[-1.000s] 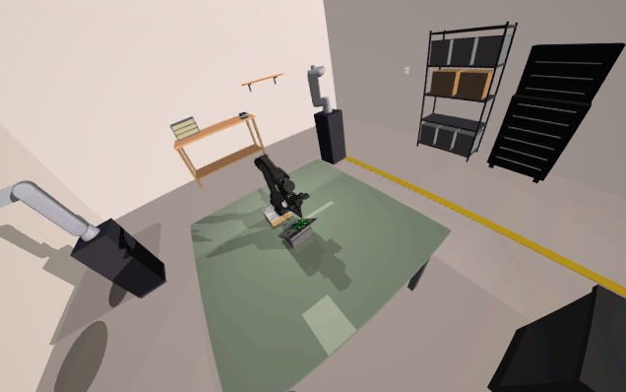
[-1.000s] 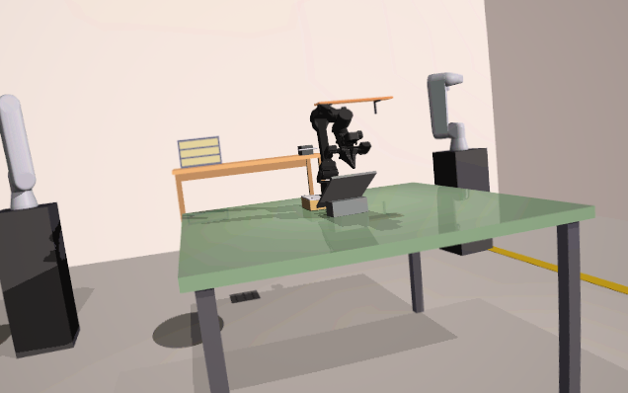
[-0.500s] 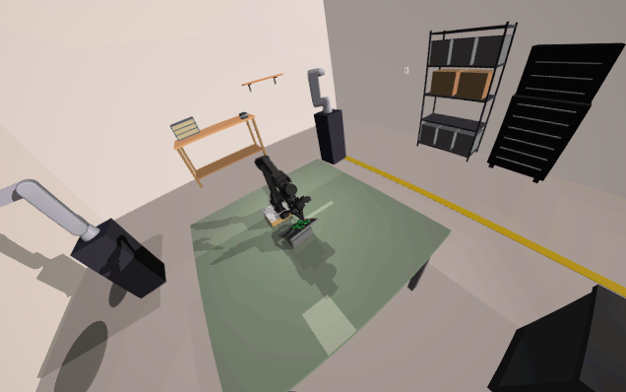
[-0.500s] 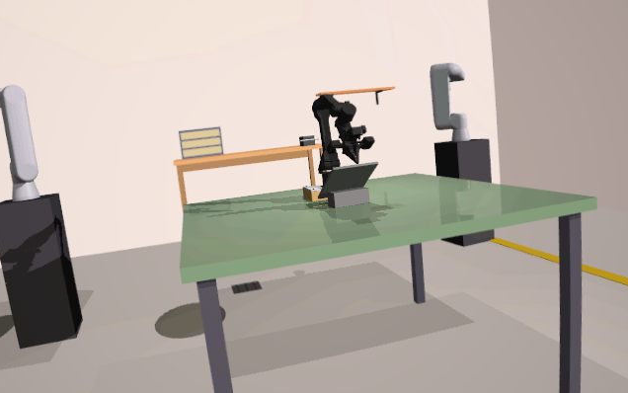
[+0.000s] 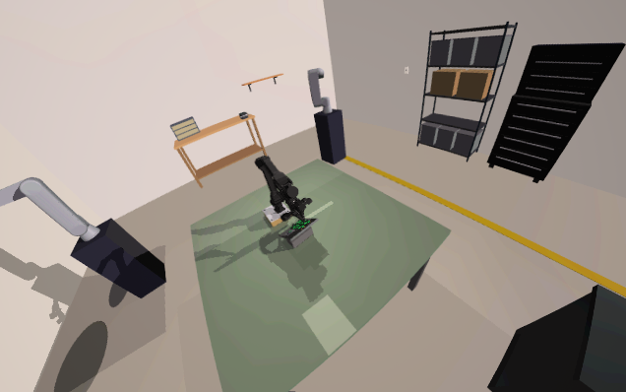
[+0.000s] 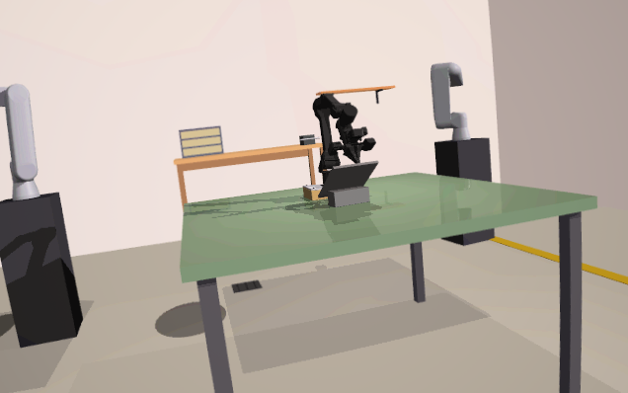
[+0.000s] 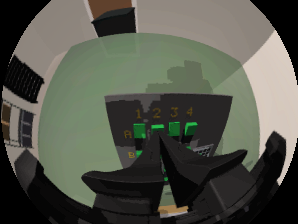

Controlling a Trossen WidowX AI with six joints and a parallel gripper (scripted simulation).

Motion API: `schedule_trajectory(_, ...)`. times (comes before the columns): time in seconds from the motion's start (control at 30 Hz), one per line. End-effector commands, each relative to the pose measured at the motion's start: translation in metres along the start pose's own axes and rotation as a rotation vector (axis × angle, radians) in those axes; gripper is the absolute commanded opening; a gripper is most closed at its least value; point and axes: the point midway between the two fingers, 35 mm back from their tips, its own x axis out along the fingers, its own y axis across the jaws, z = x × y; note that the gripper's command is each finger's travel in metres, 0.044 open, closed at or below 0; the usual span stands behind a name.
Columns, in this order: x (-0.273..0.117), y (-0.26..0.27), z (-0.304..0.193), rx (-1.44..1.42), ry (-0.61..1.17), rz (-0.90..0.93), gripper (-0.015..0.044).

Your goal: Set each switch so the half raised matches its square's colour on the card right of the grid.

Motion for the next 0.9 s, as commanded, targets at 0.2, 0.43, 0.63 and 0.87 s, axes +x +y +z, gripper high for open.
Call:
schedule_trajectory(0.2, 0.0005, -0.0006, 0.0001, 0.005, -0.001, -0.004, 0.0)
schedule_trajectory(0.43, 0.0011, -0.0006, 0.0001, 0.005, -0.001, -0.004, 0.0)
schedule_trajectory(0.63, 0.0019, -0.0006, 0.0001, 0.005, -0.001, -0.004, 0.0)
schedule_trajectory(0.87, 0.0028, -0.0006, 0.0002, 0.005, -0.001, -0.004, 0.0)
